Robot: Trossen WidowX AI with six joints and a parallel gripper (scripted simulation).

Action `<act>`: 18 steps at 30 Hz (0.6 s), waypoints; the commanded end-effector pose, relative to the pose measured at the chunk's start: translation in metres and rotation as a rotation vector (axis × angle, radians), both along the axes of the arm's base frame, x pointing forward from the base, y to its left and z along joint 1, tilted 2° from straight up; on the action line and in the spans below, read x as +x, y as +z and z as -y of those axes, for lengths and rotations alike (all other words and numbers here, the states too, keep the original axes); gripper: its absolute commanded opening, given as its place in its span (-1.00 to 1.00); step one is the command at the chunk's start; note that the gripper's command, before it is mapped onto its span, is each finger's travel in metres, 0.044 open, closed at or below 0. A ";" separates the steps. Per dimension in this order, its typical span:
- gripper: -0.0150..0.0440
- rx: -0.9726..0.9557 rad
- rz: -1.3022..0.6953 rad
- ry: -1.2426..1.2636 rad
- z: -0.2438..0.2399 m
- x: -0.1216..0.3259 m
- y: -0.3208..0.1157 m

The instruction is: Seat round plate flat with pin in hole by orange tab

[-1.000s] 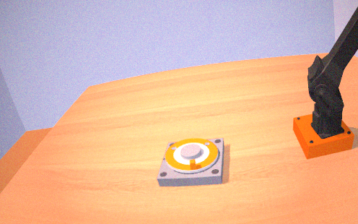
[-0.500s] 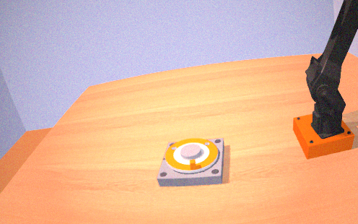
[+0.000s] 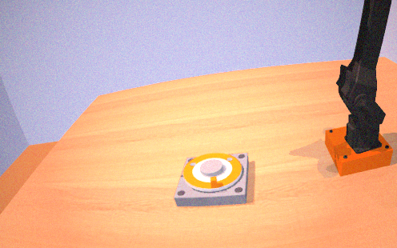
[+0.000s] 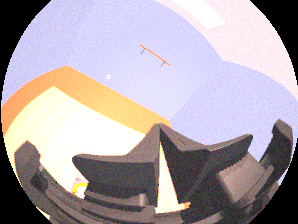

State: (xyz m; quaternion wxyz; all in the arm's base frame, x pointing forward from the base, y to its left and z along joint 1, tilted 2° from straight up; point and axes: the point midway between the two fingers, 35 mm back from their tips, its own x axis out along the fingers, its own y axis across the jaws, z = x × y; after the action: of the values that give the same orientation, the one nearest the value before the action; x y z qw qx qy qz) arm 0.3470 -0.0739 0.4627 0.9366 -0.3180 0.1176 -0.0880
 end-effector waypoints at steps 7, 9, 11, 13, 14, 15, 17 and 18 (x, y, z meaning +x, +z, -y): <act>-0.49 0.375 -0.455 -0.012 -0.040 0.027 -0.163; -0.49 0.438 -0.550 -0.038 -0.049 0.023 -0.194; -0.49 0.490 -0.636 -0.066 -0.057 0.019 -0.220; -0.49 0.550 -0.746 -0.112 -0.068 0.011 -0.252; -0.49 0.575 -0.798 -0.138 -0.073 0.006 -0.266; -0.49 0.598 -0.850 -0.166 -0.078 0.000 -0.280; -0.49 0.639 -0.958 -0.232 -0.087 -0.014 -0.307; -0.49 0.645 -0.976 -0.245 -0.089 -0.017 -0.312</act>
State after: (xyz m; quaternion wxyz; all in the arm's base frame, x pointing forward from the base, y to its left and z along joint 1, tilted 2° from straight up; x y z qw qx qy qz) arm 0.3525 0.0008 0.1944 0.8570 -0.0439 0.5132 0.0122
